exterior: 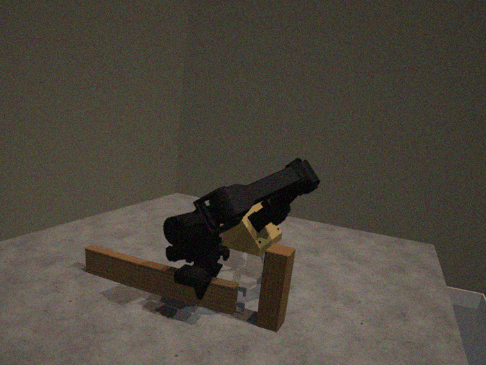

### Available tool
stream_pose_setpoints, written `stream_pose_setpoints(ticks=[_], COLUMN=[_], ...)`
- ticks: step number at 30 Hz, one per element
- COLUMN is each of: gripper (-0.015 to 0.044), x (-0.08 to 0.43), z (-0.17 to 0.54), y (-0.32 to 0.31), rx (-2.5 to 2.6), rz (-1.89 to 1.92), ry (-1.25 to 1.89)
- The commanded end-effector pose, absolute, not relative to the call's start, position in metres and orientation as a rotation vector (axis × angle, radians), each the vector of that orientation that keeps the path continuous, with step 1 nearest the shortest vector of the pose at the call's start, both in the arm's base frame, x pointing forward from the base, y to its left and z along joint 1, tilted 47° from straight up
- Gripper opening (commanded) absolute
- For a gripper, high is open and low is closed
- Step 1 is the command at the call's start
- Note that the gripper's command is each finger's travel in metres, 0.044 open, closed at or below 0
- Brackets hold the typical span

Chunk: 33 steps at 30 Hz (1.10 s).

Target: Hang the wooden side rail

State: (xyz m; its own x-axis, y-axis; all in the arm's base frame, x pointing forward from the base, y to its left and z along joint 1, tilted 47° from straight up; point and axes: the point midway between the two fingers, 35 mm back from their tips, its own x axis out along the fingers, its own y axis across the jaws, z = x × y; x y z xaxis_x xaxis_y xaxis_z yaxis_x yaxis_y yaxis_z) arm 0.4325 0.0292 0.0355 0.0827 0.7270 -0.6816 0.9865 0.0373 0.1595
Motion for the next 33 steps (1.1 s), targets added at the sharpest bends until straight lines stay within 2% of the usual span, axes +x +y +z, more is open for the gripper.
stream_pose_setpoints(ticks=[1,33], gripper=[0.0000,0.0000], x=[0.433,0.417], z=[0.036,0.035], y=[0.031,0.031], rx=[1.748,1.863], rz=[-0.535,-0.694], ry=[1.702,1.700])
